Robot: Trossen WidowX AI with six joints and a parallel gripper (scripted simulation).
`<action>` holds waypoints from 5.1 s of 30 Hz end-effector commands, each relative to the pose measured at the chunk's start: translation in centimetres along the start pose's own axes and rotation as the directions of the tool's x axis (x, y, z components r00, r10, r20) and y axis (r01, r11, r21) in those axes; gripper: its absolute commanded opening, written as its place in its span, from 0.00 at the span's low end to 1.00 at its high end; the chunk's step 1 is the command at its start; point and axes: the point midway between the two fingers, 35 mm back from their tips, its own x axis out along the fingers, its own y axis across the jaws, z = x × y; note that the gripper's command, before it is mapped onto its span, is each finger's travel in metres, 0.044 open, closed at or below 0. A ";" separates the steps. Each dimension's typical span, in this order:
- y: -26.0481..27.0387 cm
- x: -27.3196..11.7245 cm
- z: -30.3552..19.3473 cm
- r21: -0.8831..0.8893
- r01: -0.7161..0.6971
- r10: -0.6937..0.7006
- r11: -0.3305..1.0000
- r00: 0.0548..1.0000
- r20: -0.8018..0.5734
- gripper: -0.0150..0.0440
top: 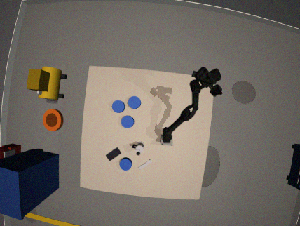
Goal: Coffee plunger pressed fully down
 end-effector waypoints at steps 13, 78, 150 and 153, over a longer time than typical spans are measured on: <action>-8.3 -0.9 -2.7 0.286 0.070 -0.125 0.956 0.975 0.181 1.00; 10.2 -8.3 -63.2 -0.462 0.567 -0.270 0.682 -0.392 -0.880 1.00; 11.5 -14.5 -69.3 -0.458 0.569 -0.268 0.683 -0.388 -0.882 0.46; 11.7 -14.8 -69.6 -0.458 0.569 -0.268 0.683 -0.388 -0.882 0.46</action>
